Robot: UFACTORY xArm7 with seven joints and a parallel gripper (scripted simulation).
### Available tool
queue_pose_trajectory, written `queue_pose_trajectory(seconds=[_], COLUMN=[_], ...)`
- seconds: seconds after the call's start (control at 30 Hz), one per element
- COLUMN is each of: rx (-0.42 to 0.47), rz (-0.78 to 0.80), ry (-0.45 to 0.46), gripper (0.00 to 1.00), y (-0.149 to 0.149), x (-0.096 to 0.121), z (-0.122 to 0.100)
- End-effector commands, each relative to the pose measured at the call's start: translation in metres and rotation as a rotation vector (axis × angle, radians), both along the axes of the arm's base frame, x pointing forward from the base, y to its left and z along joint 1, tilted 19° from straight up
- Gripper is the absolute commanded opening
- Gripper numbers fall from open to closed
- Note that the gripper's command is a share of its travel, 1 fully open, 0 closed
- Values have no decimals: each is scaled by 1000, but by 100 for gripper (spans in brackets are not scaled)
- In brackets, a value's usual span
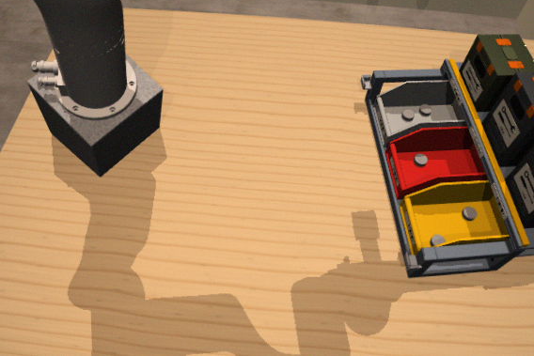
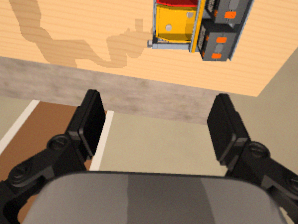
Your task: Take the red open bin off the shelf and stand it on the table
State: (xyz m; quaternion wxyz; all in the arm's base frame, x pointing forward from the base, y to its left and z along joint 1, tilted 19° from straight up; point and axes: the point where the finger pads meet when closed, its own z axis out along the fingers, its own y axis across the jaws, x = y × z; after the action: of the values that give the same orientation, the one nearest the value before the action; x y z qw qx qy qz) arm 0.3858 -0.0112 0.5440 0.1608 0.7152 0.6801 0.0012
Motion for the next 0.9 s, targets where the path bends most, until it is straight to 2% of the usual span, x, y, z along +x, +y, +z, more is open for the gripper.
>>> queue_pose_trajectory(seconds=[0.0,0.1,0.5,0.67,0.87], rx=[0,-1,-1,-1,-1], rz=[1,1,1,1,1], ry=[-4,-5,-5,-5,-5], gripper=[100,100,100,100,100], y=[-4,-11,-11,-22,-22], x=[4,11,11,22,22], z=[-17,-46,-46,-92,-92])
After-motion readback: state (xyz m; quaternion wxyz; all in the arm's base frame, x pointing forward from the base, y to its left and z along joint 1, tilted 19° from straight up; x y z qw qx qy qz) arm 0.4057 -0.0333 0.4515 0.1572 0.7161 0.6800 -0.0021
